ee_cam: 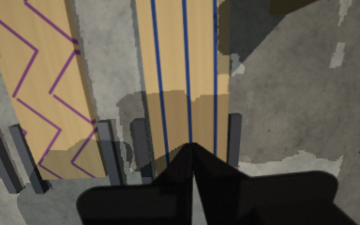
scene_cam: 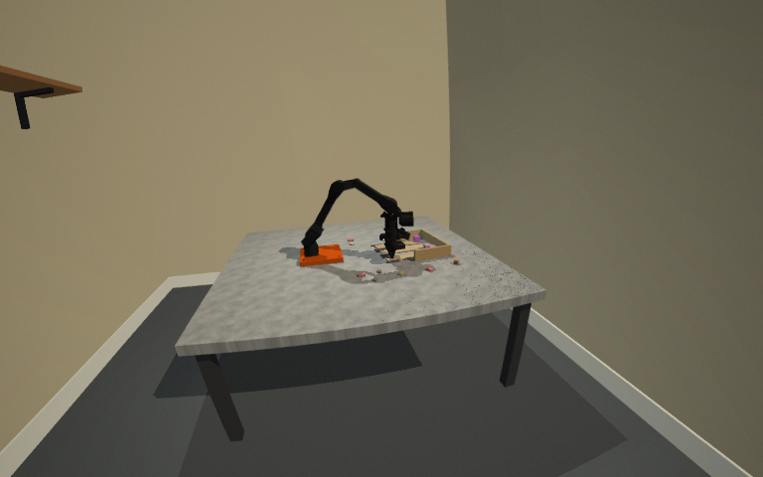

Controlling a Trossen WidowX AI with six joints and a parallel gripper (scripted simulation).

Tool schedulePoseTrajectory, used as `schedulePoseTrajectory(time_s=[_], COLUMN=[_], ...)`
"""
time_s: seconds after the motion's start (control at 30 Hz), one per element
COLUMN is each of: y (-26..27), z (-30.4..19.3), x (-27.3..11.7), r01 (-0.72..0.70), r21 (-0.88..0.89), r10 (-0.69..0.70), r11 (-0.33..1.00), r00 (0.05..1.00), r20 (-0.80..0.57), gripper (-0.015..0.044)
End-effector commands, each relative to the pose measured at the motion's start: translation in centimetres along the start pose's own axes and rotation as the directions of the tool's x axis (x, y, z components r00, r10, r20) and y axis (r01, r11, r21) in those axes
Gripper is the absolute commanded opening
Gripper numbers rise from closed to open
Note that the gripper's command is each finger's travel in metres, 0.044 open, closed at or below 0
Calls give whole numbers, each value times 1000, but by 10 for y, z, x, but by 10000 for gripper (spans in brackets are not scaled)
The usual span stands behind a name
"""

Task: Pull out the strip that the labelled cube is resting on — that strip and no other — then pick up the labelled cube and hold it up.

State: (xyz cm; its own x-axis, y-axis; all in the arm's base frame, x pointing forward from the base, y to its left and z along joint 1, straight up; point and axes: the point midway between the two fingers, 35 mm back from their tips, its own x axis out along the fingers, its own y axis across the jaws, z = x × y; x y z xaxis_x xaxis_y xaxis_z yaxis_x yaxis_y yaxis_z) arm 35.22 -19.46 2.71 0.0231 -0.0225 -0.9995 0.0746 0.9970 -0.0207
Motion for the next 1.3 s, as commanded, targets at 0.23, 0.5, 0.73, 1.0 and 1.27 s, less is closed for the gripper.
schedulePoseTrajectory(time_s=[0.23,0.5,0.73,1.0,1.27], y=[0,0,0,0,0], z=[0,0,0,-7,-19], x=[1,2,3,3,4], r01=[0,0,0,0,0], r21=[-4,-4,-4,-4,-4], r10=[0,0,0,0,0], r11=[1000,1000,1000,1000,1000], r00=[1000,1000,1000,1000,1000], r20=[2,2,2,1,0], gripper=[0,0,0,0,0])
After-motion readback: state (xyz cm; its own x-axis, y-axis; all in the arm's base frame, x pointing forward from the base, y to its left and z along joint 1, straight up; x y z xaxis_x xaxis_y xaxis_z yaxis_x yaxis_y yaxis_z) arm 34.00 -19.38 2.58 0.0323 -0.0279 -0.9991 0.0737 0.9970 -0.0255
